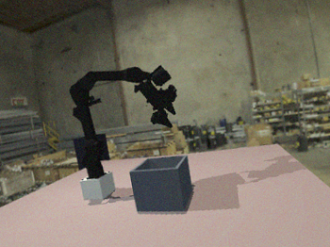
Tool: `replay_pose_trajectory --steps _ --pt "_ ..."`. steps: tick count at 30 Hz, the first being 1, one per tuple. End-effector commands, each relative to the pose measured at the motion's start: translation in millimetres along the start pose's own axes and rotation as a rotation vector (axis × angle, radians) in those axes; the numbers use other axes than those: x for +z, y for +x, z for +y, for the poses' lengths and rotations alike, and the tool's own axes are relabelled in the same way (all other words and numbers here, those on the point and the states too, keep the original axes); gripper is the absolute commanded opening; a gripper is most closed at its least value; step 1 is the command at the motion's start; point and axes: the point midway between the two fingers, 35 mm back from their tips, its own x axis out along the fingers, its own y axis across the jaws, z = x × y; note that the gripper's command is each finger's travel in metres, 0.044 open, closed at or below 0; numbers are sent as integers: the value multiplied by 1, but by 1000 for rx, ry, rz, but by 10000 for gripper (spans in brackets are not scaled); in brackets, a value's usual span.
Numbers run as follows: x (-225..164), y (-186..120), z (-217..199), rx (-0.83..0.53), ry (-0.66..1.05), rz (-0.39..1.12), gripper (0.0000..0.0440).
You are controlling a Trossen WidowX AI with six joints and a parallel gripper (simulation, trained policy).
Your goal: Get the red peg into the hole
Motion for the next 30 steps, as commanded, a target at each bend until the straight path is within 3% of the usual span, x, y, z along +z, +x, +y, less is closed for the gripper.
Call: replay_pose_trajectory --steps 1,18,30 --pt "-16 1 -11 -43 112 37 440" --pt "-100 5 -42 -275 630 187 440" --pt "-163 3 -63 -502 969 196 440"
